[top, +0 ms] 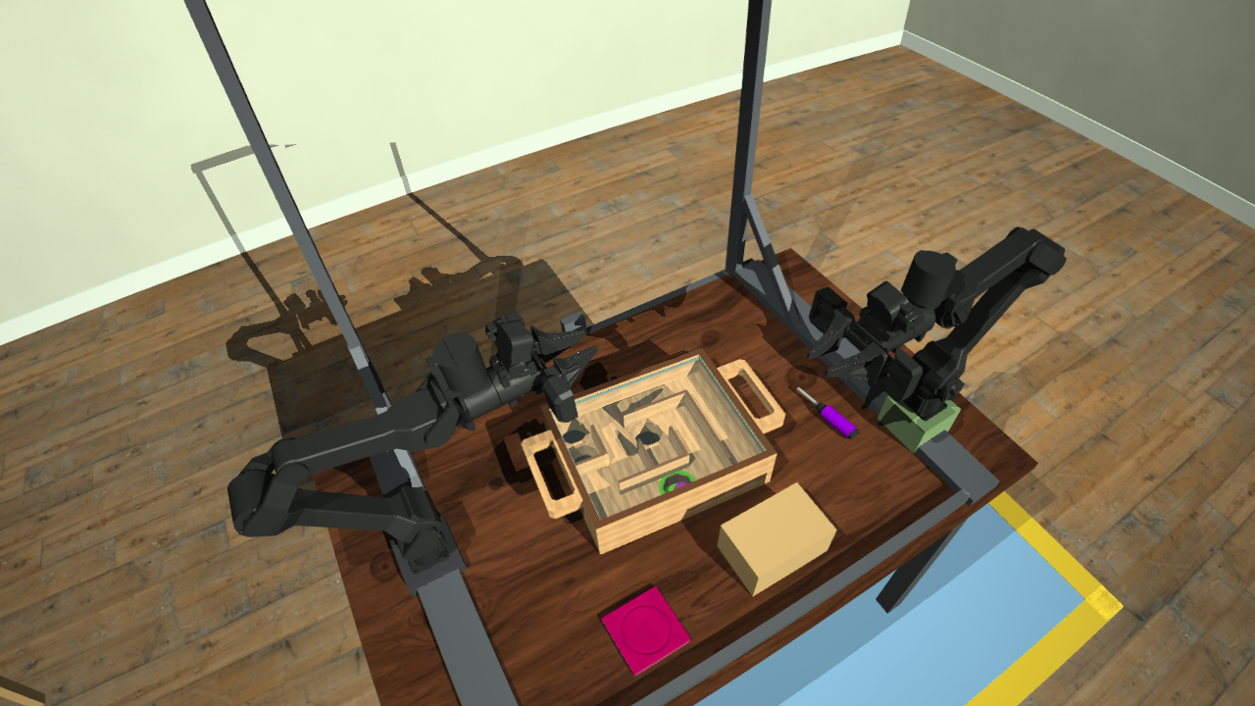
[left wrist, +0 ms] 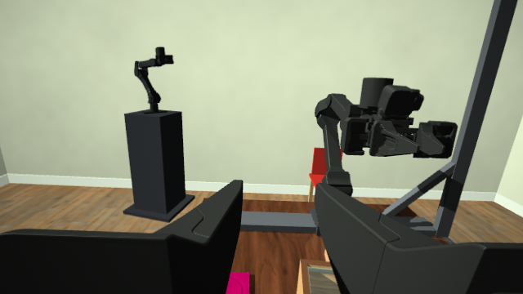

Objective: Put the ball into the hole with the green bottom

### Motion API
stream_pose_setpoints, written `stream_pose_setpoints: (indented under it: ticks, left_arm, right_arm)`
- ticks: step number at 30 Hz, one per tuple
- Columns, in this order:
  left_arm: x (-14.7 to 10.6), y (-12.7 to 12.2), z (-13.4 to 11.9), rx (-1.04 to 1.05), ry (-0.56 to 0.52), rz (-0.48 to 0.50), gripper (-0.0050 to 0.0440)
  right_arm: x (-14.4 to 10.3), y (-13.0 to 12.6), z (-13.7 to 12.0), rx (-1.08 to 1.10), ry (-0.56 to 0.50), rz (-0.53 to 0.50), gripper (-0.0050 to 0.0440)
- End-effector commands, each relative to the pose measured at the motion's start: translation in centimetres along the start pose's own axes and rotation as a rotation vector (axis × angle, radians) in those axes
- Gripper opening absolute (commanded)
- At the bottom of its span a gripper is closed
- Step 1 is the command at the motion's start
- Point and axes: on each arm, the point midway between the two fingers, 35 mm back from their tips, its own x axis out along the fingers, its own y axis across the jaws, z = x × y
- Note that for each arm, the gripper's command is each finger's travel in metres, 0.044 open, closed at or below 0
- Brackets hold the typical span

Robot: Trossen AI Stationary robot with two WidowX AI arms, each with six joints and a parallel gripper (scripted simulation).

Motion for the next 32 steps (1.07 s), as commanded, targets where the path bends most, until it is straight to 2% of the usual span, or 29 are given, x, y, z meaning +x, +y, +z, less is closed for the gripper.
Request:
stream_pose_setpoints:
  ticks: [1,32]
  left_arm:
    - [-0.04,-0.02,0.78,0.003,-0.017,0.002,0.0162]
    - [0.01,-0.07,1.10,0.005,-0.022,0.000,0.0162]
  right_arm:
    - [-0.07,0.07,0.96,-0.004,-0.021,0.001,0.0162]
    - [-0.15,0.07,1.40,-0.005,-0.031,0.000,0.0162]
